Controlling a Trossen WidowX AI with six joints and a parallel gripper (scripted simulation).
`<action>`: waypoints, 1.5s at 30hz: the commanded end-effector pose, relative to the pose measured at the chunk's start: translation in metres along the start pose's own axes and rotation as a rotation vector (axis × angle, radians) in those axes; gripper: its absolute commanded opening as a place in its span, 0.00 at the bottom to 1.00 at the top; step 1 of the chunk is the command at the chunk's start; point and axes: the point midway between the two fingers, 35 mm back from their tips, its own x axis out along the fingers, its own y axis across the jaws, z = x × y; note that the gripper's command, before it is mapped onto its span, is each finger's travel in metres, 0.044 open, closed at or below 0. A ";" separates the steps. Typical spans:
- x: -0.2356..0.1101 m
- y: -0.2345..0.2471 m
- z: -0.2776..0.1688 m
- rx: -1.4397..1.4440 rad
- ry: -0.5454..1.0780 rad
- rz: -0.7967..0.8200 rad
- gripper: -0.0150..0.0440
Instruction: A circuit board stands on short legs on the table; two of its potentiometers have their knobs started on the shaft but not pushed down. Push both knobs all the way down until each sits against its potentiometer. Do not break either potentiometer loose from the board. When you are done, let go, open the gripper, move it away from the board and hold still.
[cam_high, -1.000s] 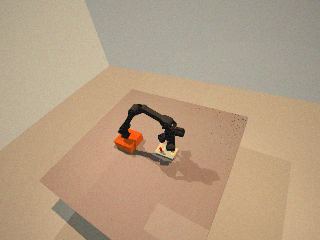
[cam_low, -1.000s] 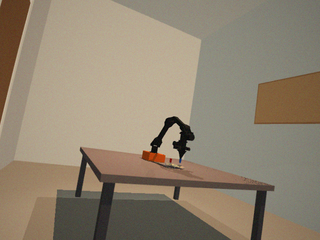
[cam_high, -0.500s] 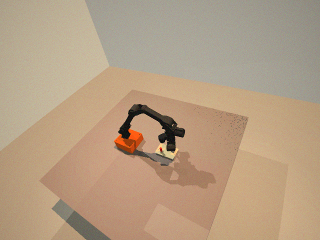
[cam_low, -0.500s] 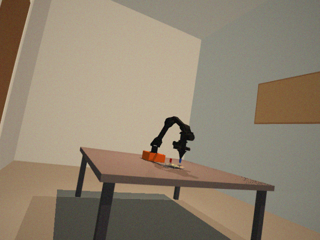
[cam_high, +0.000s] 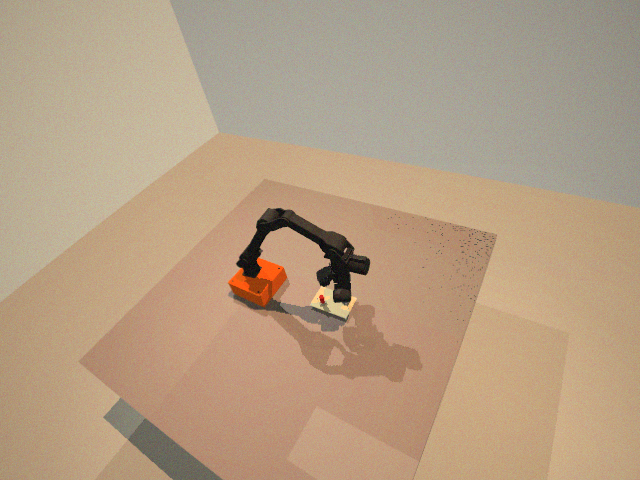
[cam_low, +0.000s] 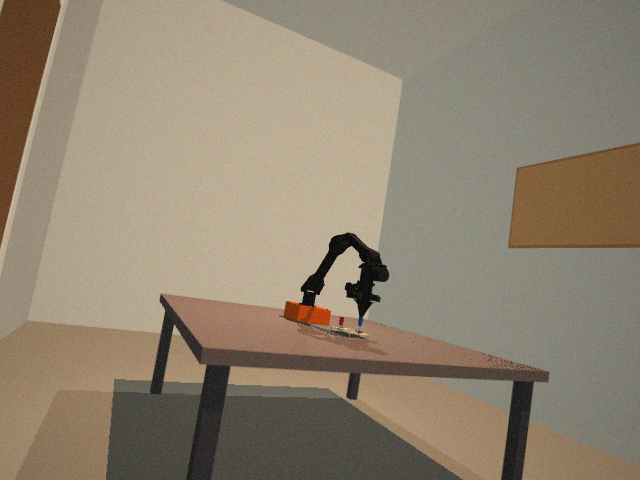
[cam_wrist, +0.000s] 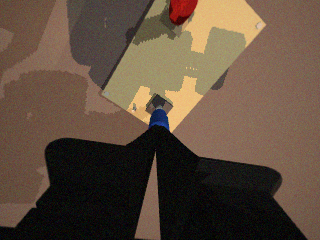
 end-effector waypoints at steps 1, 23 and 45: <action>0.004 -0.001 -0.001 0.006 0.005 -0.003 0.25; 0.010 -0.001 -0.001 0.006 0.005 -0.003 0.25; 0.017 -0.001 -0.001 0.006 0.005 -0.003 0.25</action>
